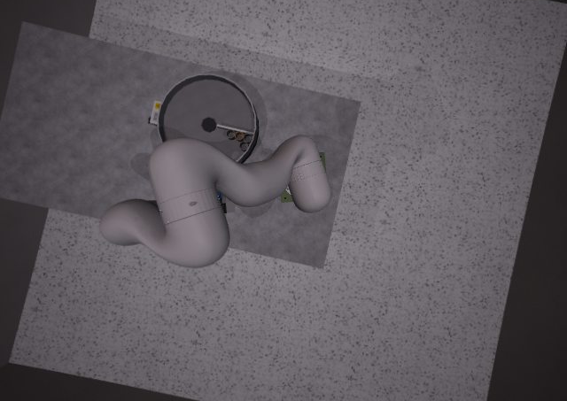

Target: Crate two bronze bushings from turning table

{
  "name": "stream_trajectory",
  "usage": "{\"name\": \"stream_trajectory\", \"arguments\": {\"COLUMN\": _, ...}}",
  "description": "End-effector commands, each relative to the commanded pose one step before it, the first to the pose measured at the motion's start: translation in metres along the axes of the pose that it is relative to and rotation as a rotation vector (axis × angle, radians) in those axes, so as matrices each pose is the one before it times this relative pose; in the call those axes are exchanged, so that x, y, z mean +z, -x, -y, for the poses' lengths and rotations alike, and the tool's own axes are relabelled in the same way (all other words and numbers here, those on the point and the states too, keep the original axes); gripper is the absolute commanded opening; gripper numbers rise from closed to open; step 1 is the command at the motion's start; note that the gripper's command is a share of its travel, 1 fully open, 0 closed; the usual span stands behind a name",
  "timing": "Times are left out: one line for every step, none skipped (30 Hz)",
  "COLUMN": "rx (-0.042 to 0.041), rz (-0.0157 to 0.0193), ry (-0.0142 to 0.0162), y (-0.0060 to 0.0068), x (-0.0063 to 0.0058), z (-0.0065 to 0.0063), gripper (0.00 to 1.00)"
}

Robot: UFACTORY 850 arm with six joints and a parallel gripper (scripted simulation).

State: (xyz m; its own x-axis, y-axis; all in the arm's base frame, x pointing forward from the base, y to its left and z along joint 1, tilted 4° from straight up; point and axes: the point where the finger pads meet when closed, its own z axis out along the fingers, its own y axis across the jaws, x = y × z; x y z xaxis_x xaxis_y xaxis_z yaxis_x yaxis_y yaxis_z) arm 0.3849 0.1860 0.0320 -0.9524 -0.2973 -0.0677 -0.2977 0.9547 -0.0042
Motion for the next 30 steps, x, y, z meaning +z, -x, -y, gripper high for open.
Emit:
{"name": "stream_trajectory", "arguments": {"rx": 0.00003, "rz": 0.00348, "ry": -0.00226, "y": 0.00064, "x": -0.00001, "z": -0.00013, "gripper": 0.0}}
{"name": "stream_trajectory", "arguments": {"rx": 0.0, "rz": 0.0, "ry": 0.0, "y": 0.0, "x": 0.00001, "z": 0.0, "gripper": 0.0}}
{"name": "stream_trajectory", "arguments": {"rx": 0.0, "rz": 0.0, "ry": 0.0, "y": 0.0, "x": 0.0, "z": 0.0, "gripper": 0.0}}
{"name": "stream_trajectory", "arguments": {"rx": 0.0, "rz": 0.0, "ry": 0.0, "y": 0.0, "x": 0.0, "z": 0.0, "gripper": 0.0}}
{"name": "stream_trajectory", "arguments": {"rx": 0.0, "rz": 0.0, "ry": 0.0, "y": 0.0, "x": 0.0, "z": 0.0, "gripper": 0.0}}
{"name": "stream_trajectory", "arguments": {"rx": 0.0, "rz": 0.0, "ry": 0.0, "y": 0.0, "x": 0.0, "z": 0.0, "gripper": 0.0}}
{"name": "stream_trajectory", "arguments": {"rx": 0.0, "rz": 0.0, "ry": 0.0, "y": 0.0, "x": 0.0, "z": 0.0, "gripper": 0.0}}
{"name": "stream_trajectory", "arguments": {"rx": 0.0, "rz": 0.0, "ry": 0.0, "y": 0.0, "x": 0.0, "z": 0.0, "gripper": 0.0}}
{"name": "stream_trajectory", "arguments": {"rx": 0.0, "rz": 0.0, "ry": 0.0, "y": 0.0, "x": 0.0, "z": 0.0, "gripper": 0.0}}
{"name": "stream_trajectory", "arguments": {"rx": 0.0, "rz": 0.0, "ry": 0.0, "y": 0.0, "x": 0.0, "z": 0.0, "gripper": 0.0}}
{"name": "stream_trajectory", "arguments": {"rx": 0.0, "rz": 0.0, "ry": 0.0, "y": 0.0, "x": 0.0, "z": 0.0, "gripper": 0.0}}
{"name": "stream_trajectory", "arguments": {"rx": 0.0, "rz": 0.0, "ry": 0.0, "y": 0.0, "x": 0.0, "z": 0.0, "gripper": 0.0}}
{"name": "stream_trajectory", "arguments": {"rx": 0.0, "rz": 0.0, "ry": 0.0, "y": 0.0, "x": 0.0, "z": 0.0, "gripper": 0.0}}
{"name": "stream_trajectory", "arguments": {"rx": 0.0, "rz": 0.0, "ry": 0.0, "y": 0.0, "x": 0.0, "z": 0.0, "gripper": 0.0}}
{"name": "stream_trajectory", "arguments": {"rx": 0.0, "rz": 0.0, "ry": 0.0, "y": 0.0, "x": 0.0, "z": 0.0, "gripper": 0.48}}
{"name": "stream_trajectory", "arguments": {"rx": 0.0, "rz": 0.0, "ry": 0.0, "y": 0.0, "x": 0.0, "z": 0.0, "gripper": 0.48}}
{"name": "stream_trajectory", "arguments": {"rx": 0.0, "rz": 0.0, "ry": 0.0, "y": 0.0, "x": 0.0, "z": 0.0, "gripper": 0.48}}
{"name": "stream_trajectory", "arguments": {"rx": 0.0, "rz": 0.0, "ry": 0.0, "y": 0.0, "x": 0.0, "z": 0.0, "gripper": 0.48}}
{"name": "stream_trajectory", "arguments": {"rx": 0.0, "rz": 0.0, "ry": 0.0, "y": 0.0, "x": 0.0, "z": 0.0, "gripper": 0.48}}
{"name": "stream_trajectory", "arguments": {"rx": 0.0, "rz": 0.0, "ry": 0.0, "y": 0.0, "x": 0.0, "z": 0.0, "gripper": 0.48}}
{"name": "stream_trajectory", "arguments": {"rx": 0.0, "rz": 0.0, "ry": 0.0, "y": 0.0, "x": 0.0, "z": 0.0, "gripper": 0.48}}
{"name": "stream_trajectory", "arguments": {"rx": 0.0, "rz": 0.0, "ry": 0.0, "y": 0.0, "x": 0.0, "z": 0.0, "gripper": 0.48}}
{"name": "stream_trajectory", "arguments": {"rx": 0.0, "rz": 0.0, "ry": 0.0, "y": 0.0, "x": 0.0, "z": 0.0, "gripper": 0.48}}
{"name": "stream_trajectory", "arguments": {"rx": 0.0, "rz": 0.0, "ry": 0.0, "y": 0.0, "x": 0.0, "z": 0.0, "gripper": 0.48}}
{"name": "stream_trajectory", "arguments": {"rx": 0.0, "rz": 0.0, "ry": 0.0, "y": 0.0, "x": 0.0, "z": 0.0, "gripper": 0.48}}
{"name": "stream_trajectory", "arguments": {"rx": 0.0, "rz": 0.0, "ry": 0.0, "y": 0.0, "x": 0.0, "z": 0.0, "gripper": 0.48}}
{"name": "stream_trajectory", "arguments": {"rx": 0.0, "rz": 0.0, "ry": 0.0, "y": 0.0, "x": 0.0, "z": 0.0, "gripper": 0.48}}
{"name": "stream_trajectory", "arguments": {"rx": 0.0, "rz": 0.0, "ry": 0.0, "y": 0.0, "x": 0.0, "z": 0.0, "gripper": 0.48}}
{"name": "stream_trajectory", "arguments": {"rx": 0.0, "rz": 0.0, "ry": 0.0, "y": 0.0, "x": 0.0, "z": 0.0, "gripper": 0.48}}
{"name": "stream_trajectory", "arguments": {"rx": 0.0, "rz": 0.0, "ry": 0.0, "y": 0.0, "x": 0.0, "z": 0.0, "gripper": 0.48}}
